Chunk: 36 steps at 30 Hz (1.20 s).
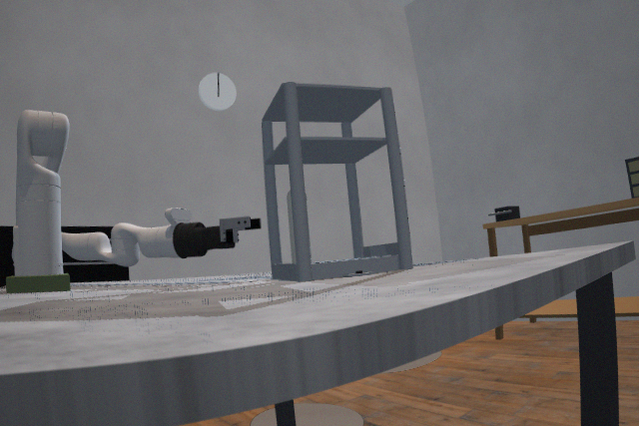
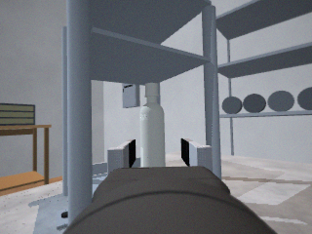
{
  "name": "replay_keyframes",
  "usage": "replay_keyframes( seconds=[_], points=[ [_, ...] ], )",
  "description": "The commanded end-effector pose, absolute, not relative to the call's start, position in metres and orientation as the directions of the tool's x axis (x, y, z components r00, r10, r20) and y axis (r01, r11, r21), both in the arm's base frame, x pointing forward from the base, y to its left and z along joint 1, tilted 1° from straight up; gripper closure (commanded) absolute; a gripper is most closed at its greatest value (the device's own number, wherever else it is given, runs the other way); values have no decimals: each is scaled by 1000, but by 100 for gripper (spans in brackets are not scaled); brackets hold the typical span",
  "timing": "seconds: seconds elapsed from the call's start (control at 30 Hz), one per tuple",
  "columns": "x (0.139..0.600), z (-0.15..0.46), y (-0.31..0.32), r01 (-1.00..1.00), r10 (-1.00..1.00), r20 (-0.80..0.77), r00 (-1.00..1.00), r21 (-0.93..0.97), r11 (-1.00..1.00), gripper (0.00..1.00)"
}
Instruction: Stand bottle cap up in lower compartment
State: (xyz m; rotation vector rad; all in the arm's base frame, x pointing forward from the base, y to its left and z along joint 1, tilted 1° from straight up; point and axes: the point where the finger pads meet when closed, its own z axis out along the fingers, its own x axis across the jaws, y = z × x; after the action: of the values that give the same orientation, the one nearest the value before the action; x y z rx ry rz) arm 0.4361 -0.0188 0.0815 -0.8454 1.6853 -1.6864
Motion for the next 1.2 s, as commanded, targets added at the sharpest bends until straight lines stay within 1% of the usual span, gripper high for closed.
replay_keyframes(
  seconds=[0.0,0.43,1.17],
  points=[
    [432,82,-8,-20,-798,21,-602,-1000,-11,0],
    [408,82,11,-20,-798,21,-602,-1000,-11,0],
    [402,83,15,-20,-798,21,-602,-1000,-11,0]
  ],
)
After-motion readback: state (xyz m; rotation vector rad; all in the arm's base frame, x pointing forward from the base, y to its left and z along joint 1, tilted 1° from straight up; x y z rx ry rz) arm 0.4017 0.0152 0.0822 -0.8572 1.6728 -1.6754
